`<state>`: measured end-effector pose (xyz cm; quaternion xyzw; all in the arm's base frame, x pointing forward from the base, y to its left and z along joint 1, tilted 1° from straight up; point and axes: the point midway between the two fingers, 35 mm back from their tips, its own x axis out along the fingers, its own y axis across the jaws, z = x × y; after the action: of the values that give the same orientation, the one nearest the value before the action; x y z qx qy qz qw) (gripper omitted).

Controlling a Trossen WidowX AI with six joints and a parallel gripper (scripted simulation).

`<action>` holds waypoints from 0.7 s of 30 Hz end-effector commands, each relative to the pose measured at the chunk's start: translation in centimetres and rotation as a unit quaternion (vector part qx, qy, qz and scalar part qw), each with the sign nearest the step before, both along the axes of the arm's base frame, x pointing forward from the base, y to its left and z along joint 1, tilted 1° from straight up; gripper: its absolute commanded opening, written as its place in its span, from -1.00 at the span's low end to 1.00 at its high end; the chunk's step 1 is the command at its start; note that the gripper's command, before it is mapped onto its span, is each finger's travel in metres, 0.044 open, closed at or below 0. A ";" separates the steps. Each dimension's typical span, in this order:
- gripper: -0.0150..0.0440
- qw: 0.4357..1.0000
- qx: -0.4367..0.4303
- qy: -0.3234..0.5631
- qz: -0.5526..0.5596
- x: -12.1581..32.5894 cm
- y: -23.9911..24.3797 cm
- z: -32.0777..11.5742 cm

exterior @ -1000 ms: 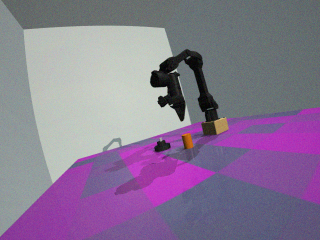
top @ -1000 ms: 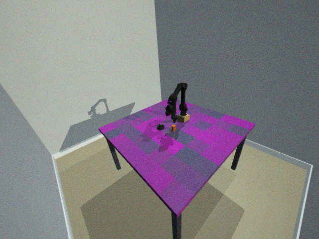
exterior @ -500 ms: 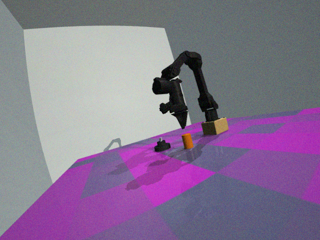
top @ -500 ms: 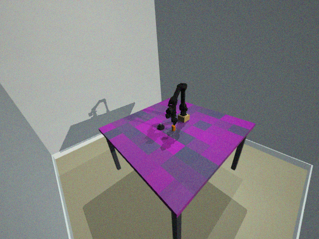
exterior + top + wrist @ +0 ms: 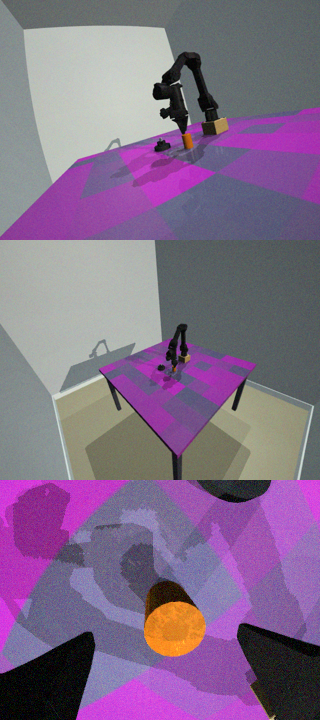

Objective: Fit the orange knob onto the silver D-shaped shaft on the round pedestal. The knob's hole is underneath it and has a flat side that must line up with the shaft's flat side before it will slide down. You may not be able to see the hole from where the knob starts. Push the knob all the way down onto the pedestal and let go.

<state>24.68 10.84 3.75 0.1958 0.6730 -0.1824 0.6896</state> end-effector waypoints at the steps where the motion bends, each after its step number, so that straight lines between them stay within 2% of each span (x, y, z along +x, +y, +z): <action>1: 1.00 1.000 -0.006 0.008 0.002 -0.2 -0.2 -1.1; 21: 1.00 1.000 -0.006 0.008 0.002 -0.2 -0.2 -4.3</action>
<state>24.80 10.88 0.32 0.1952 0.6733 -0.1829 0.6893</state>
